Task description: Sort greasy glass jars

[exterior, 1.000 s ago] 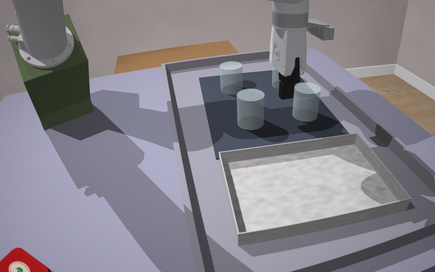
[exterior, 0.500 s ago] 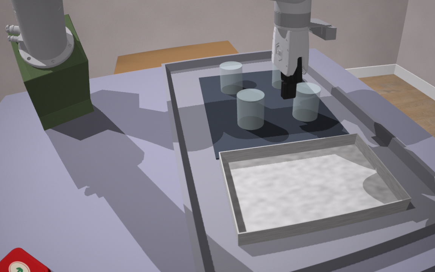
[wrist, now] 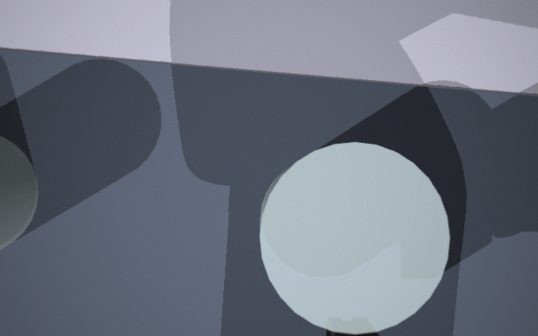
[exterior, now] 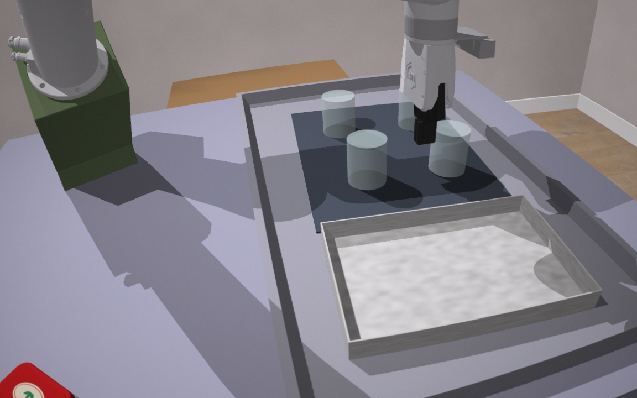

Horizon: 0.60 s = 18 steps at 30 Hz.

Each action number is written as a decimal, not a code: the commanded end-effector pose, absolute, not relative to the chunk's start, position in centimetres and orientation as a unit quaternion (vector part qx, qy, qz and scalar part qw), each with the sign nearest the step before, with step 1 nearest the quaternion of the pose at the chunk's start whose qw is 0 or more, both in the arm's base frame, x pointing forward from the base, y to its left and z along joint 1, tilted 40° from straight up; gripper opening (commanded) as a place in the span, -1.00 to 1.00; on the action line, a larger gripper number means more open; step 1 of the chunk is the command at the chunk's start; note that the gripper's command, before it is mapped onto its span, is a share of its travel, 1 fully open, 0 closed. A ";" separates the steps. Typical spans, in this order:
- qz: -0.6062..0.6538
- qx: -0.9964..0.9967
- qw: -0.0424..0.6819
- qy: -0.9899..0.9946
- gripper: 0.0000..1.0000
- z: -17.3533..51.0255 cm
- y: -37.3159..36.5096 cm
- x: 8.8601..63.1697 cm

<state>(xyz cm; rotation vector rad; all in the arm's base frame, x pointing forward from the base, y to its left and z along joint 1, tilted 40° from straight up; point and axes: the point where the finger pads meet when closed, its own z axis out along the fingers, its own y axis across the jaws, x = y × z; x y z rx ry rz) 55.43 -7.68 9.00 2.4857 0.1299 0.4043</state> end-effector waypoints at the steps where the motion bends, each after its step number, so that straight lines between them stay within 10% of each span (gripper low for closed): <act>1: 0.155 0.939 0.304 0.050 -1.00 9.2 -7.5 55.6; 18: 0.155 0.939 0.304 0.050 -1.00 9.3 -7.3 55.8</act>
